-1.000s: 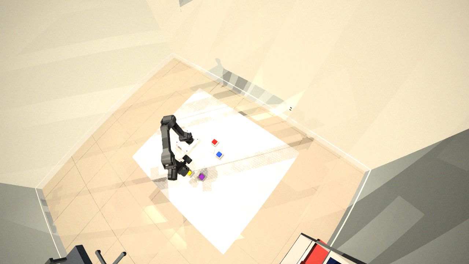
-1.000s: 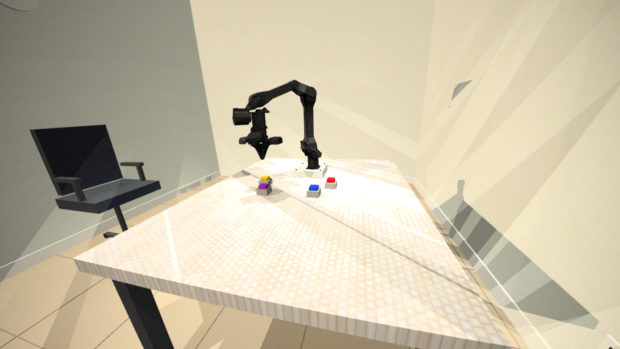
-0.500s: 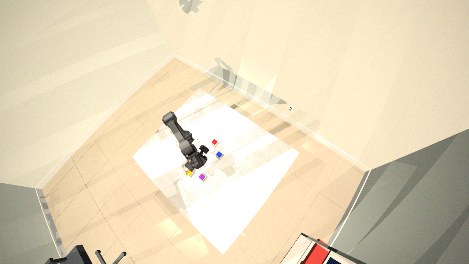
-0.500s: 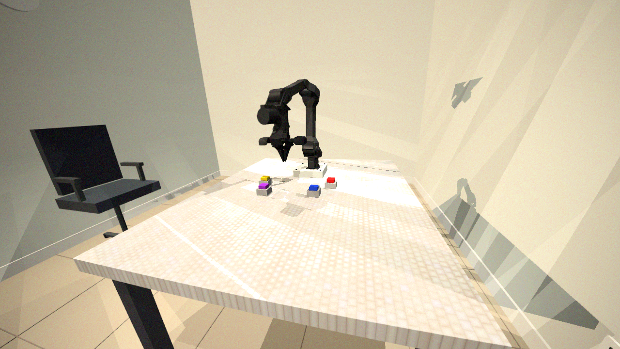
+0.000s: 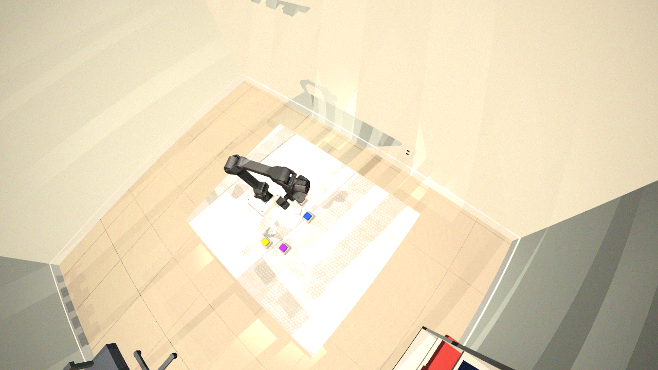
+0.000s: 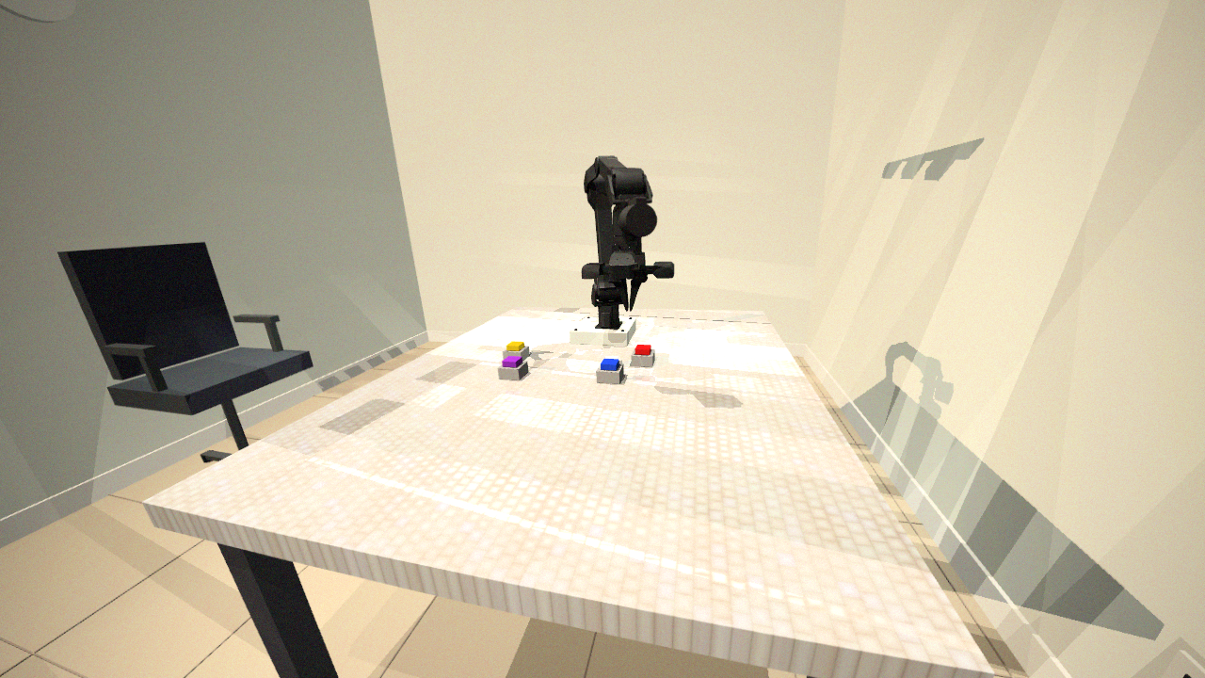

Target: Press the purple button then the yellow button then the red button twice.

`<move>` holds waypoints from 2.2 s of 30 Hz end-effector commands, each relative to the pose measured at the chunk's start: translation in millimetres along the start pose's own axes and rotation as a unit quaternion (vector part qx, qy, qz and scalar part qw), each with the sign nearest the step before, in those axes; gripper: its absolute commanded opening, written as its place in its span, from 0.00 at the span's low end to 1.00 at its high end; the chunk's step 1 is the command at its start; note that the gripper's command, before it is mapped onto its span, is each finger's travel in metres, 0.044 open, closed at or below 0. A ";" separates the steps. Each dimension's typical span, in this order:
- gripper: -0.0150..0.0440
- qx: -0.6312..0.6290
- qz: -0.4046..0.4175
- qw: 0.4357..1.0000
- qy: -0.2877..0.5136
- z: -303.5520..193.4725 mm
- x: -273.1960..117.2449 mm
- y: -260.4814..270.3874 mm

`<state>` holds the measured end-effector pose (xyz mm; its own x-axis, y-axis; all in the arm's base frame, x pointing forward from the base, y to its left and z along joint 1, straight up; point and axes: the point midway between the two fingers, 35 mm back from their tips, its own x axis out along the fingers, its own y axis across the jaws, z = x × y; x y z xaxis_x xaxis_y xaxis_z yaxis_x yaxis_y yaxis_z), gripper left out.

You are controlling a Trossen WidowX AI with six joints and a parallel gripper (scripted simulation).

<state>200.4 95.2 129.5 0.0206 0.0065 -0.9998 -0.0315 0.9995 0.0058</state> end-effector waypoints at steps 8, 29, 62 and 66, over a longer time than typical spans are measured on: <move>0.29 0.009 -0.001 1.000 0.003 -23.6 9.7 27.7; 0.29 0.009 -0.001 1.000 0.003 -24.3 80.3 27.4; 0.29 0.008 0.000 1.000 0.002 -23.8 74.3 27.7; 0.29 0.009 -0.001 1.000 0.003 -24.8 63.4 27.1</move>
<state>176.1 121.7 55.8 0.0138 0.0036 -0.9999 -0.0190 0.9998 0.0034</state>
